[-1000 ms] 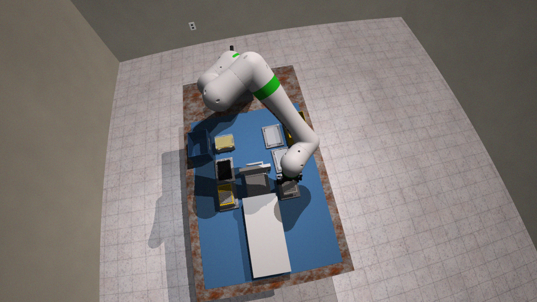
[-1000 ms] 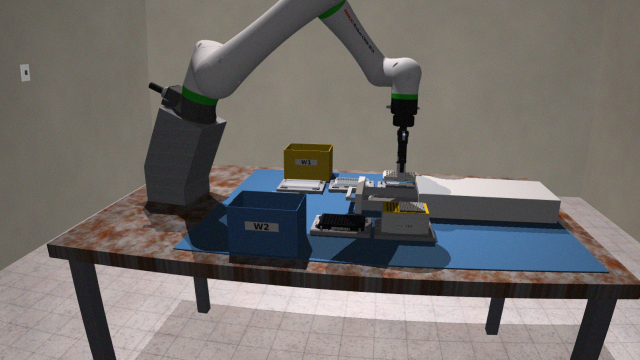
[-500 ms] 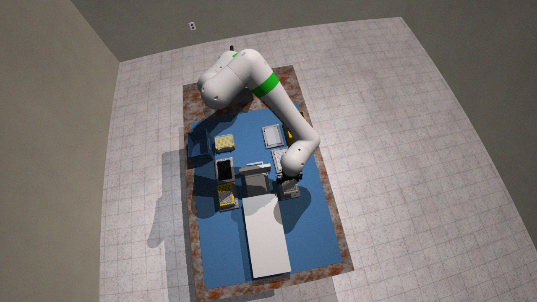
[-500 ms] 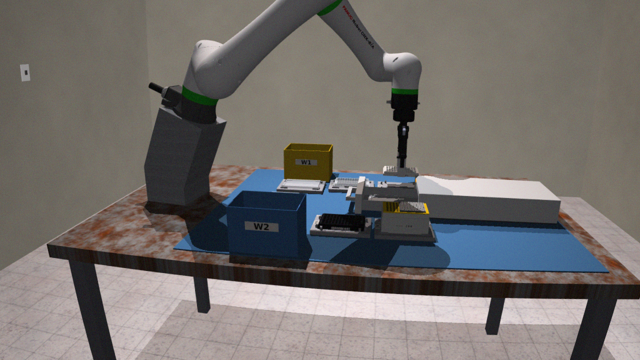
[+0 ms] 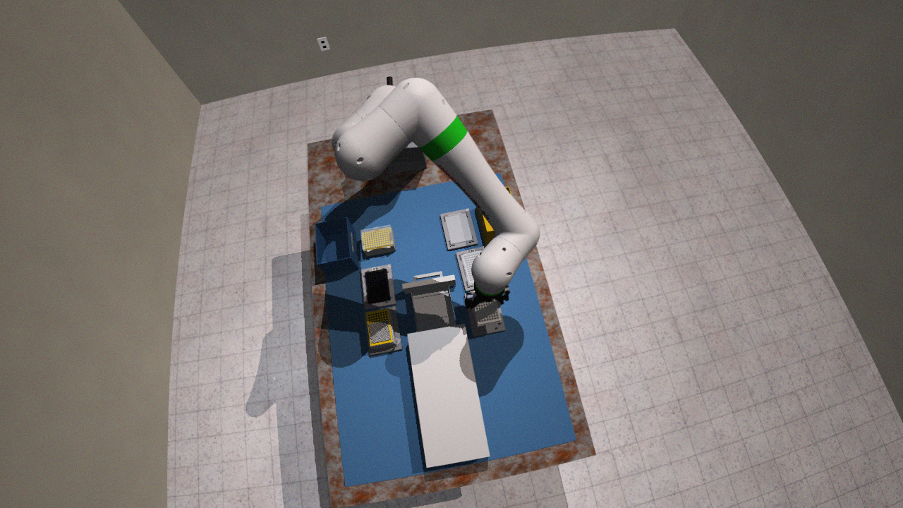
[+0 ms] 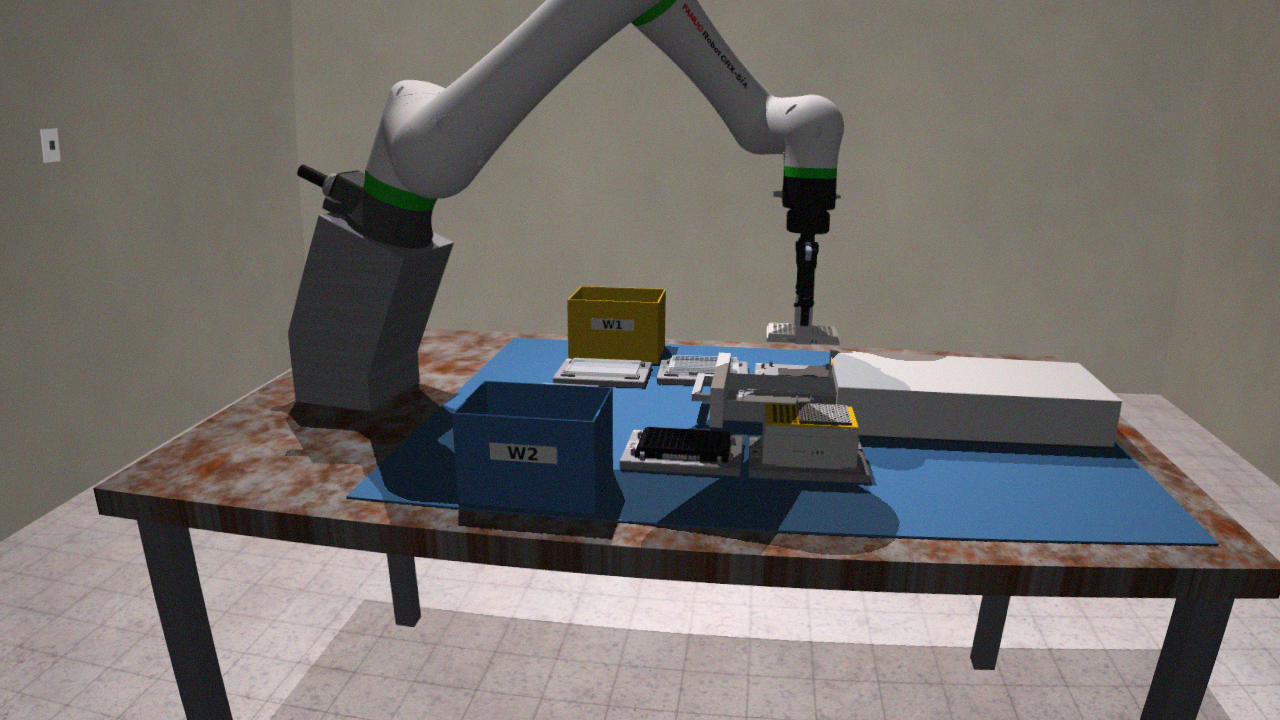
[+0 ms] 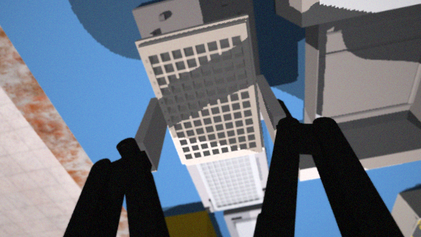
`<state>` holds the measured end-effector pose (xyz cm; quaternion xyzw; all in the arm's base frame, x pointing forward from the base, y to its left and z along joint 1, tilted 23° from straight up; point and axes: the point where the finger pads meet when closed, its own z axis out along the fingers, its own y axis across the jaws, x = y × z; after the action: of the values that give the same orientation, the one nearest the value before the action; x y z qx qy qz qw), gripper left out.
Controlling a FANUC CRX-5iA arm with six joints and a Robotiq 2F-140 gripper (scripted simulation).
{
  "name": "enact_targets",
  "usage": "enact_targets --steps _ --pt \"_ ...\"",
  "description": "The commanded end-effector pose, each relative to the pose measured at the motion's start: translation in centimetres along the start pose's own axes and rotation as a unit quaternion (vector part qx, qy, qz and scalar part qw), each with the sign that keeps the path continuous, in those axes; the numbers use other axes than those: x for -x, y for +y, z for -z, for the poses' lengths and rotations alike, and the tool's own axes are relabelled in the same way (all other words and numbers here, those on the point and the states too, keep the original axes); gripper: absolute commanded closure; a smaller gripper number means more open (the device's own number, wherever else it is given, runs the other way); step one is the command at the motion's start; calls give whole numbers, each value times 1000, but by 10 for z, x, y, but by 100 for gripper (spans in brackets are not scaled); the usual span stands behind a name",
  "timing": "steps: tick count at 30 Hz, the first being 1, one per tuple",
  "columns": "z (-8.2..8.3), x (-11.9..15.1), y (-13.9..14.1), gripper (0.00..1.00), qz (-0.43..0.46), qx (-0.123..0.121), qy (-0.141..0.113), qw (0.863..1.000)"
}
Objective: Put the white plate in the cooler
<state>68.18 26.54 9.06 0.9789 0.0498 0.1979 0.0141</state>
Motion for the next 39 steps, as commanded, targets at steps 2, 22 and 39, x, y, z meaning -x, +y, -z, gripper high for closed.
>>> enact_targets --steps 2,22,39 --pt "5 0 0 100 0 0 0 1000" --pt "29 0 0 100 0 0 0 1000" --pt "49 0 0 100 0 0 0 1000"
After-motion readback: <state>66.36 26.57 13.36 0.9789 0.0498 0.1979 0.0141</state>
